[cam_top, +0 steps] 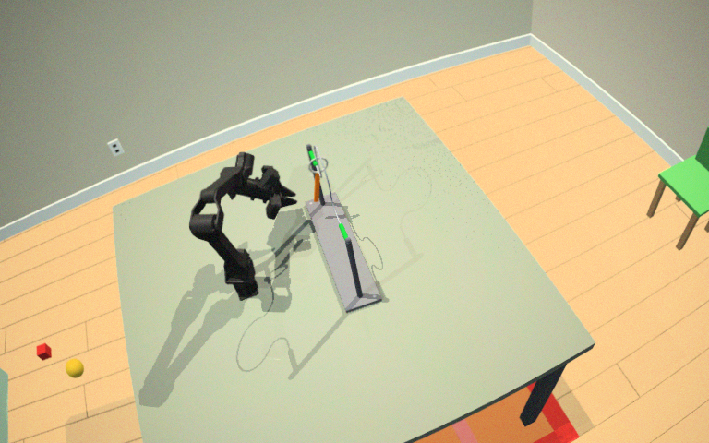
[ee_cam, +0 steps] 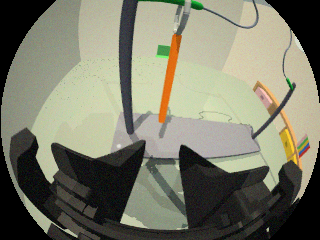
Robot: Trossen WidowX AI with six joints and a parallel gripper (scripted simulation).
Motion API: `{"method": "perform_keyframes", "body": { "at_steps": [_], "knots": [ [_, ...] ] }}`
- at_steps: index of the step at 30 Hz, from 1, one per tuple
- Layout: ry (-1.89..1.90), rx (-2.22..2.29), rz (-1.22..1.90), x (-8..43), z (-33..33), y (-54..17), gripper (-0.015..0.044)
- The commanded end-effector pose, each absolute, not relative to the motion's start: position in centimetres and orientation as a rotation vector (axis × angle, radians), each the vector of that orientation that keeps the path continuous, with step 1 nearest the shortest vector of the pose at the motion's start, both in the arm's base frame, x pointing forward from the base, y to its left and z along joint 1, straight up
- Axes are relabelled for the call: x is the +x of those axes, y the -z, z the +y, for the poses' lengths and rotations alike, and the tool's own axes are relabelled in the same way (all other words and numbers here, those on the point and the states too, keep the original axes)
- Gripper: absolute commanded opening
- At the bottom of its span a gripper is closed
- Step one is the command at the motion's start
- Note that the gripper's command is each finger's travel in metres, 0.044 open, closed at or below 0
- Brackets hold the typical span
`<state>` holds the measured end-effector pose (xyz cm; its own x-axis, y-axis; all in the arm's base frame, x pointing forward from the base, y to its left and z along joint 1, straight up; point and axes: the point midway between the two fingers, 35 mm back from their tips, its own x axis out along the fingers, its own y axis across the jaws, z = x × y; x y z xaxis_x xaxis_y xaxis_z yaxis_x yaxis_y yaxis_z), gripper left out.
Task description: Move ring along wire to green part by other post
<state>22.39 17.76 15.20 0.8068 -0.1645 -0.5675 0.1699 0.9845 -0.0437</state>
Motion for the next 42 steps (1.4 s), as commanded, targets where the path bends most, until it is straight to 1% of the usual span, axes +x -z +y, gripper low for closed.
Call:
{"method": "perform_keyframes", "body": {
  "at_steps": [1,16,18,22,26,27,42],
  "knots": [
    [0.18,0.015,0.6,22.3,17.7,-15.5,0.016],
    [0.18,0.015,0.6,22.3,17.7,-15.5,0.016],
    [0.178,0.014,0.607,21.6,18.0,-15.8,0.0213],
    [0.177,0.013,0.605,18.4,18.5,-18.1,0.0317],
    [0.177,0.012,0.604,18.3,18.5,-18.3,0.0423],
    [0.177,0.012,0.604,18.3,18.5,-18.3,0.044],
    [0.177,0.012,0.604,18.3,18.5,-18.3,0.044]
  ]
}}
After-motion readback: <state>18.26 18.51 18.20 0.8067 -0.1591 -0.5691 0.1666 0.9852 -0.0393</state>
